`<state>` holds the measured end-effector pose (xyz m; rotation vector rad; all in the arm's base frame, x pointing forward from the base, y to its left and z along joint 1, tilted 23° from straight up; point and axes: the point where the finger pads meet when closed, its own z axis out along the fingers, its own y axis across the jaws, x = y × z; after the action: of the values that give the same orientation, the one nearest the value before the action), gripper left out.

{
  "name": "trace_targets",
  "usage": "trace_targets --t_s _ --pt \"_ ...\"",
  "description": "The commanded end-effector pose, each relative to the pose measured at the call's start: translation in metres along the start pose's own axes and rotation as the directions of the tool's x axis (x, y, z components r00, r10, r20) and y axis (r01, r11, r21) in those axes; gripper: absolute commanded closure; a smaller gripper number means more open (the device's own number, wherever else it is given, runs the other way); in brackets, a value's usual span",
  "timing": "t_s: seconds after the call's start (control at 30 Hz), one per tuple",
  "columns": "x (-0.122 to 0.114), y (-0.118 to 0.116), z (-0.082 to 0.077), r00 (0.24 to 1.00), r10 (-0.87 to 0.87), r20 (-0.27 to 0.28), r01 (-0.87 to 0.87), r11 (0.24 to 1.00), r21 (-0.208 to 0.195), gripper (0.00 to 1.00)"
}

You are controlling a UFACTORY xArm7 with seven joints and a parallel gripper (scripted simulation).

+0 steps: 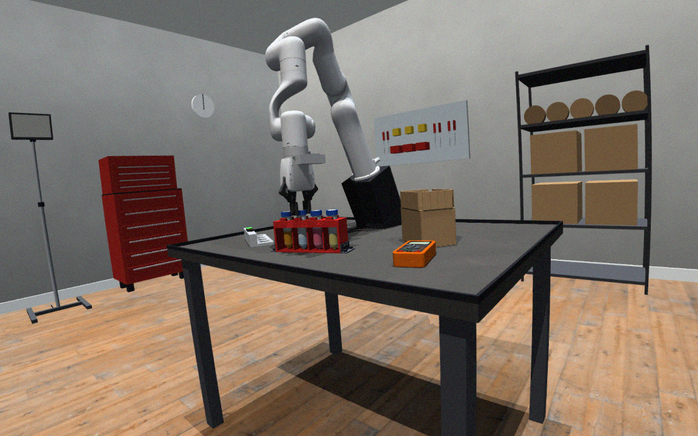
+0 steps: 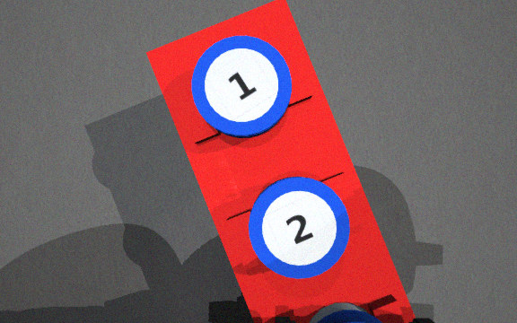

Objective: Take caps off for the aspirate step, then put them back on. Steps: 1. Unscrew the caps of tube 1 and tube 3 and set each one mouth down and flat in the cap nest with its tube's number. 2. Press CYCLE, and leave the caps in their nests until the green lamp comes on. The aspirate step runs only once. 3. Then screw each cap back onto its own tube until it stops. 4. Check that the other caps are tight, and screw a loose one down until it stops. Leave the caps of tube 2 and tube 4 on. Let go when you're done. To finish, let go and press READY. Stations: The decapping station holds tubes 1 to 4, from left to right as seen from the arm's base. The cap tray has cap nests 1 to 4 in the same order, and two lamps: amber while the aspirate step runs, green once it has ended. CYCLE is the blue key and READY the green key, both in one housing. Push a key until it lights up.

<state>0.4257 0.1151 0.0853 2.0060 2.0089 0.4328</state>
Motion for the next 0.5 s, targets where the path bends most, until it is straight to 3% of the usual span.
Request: trace_targets --t_s 0.0,0.17,0.23,0.47 --pt "0.0002 0.0014 -0.0002 1.0 0.001 0.002 0.0 1.0 -0.006 0.54" --pt "0.0002 0.0014 -0.001 0.98 -0.198 0.003 0.198 0.98 -0.005 0.54" --pt "0.0002 0.0014 -0.001 0.98 -0.198 0.003 0.198 0.98 -0.005 0.54" --pt "0.0002 0.0014 -0.001 0.887 -0.461 0.005 0.461 0.887 -0.004 0.54"
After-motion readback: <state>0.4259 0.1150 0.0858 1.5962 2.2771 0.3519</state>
